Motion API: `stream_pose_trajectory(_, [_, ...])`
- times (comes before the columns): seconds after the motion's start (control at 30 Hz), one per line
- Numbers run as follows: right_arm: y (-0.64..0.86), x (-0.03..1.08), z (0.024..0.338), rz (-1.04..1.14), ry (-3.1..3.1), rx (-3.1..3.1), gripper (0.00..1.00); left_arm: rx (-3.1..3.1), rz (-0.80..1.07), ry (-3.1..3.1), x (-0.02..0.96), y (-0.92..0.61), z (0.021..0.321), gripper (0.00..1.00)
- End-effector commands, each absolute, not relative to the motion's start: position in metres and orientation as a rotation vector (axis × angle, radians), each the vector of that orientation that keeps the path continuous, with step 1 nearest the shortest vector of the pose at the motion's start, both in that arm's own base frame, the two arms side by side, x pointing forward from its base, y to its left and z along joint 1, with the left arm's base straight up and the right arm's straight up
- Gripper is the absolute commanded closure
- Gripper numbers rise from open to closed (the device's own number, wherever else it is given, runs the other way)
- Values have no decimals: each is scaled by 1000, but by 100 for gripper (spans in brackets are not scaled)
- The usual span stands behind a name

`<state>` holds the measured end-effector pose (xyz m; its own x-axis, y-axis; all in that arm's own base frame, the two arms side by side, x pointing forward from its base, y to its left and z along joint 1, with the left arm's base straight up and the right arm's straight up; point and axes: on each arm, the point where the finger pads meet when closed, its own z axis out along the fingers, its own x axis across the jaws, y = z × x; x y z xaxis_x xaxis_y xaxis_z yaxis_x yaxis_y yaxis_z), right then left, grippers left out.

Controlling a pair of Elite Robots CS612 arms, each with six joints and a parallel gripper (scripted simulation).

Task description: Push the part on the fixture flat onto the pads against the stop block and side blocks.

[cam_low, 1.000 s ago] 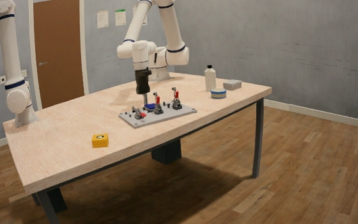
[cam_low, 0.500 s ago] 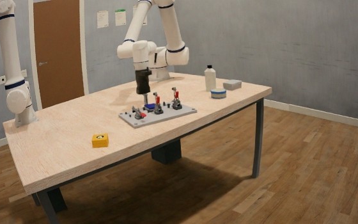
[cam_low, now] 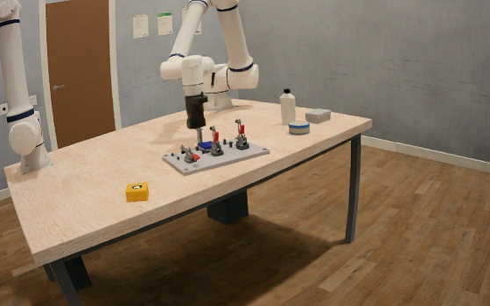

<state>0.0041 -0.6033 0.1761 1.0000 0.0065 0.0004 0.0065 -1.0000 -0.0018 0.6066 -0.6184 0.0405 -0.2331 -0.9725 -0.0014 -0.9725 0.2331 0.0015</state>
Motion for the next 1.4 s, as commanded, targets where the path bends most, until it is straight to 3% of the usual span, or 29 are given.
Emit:
stream_pose_trajectory(0.0, [-604, 4, 177, 0, -10, -3141, 0, -1945, 0, 2467, 608, -619, 42, 100])
stream_pose_trajectory(1.37, [-604, 4, 177, 0, -10, -3141, 0, -1945, 0, 2467, 615, -621, 42, 100])
